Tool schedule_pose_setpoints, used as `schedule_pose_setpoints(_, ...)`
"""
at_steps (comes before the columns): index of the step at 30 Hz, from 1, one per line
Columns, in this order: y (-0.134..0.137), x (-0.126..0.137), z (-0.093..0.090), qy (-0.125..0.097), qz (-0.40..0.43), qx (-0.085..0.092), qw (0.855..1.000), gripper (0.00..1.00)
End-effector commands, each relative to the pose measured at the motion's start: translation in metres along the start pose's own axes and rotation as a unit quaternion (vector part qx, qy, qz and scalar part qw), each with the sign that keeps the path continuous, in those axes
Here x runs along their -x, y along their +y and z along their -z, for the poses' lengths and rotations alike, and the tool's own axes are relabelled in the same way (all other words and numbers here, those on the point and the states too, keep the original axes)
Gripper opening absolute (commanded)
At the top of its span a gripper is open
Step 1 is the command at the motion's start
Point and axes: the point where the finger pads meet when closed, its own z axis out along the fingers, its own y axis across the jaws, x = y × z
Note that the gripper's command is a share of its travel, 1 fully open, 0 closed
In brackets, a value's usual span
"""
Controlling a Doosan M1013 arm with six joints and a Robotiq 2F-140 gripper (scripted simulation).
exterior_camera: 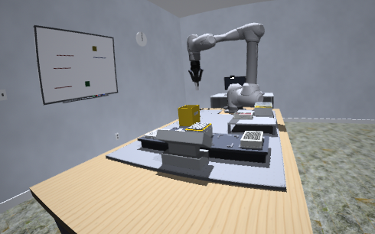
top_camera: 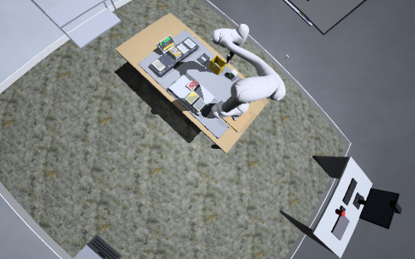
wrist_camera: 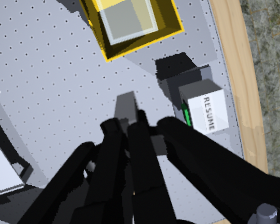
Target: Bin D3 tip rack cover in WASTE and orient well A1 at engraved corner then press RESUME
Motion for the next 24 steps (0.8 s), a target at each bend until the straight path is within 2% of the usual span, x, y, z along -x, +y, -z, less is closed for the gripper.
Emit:
schedule_pose_setpoints(1, 0.003, 0.02, 0.003, 0.004, -0.011, 0.0, 1.0, 0.0)
schedule_pose_setpoints(4, 0.003, 0.025, 0.003, 0.004, -0.011, 0.0, 1.0, 0.0)
schedule_pose_setpoints(19, 0.006, 0.1, 0.003, 0.004, -0.011, 0.0, 1.0, 0.0)
schedule_pose_setpoints(24, 0.006, 0.103, 0.003, 0.004, -0.011, 0.0, 1.0, 0.0)
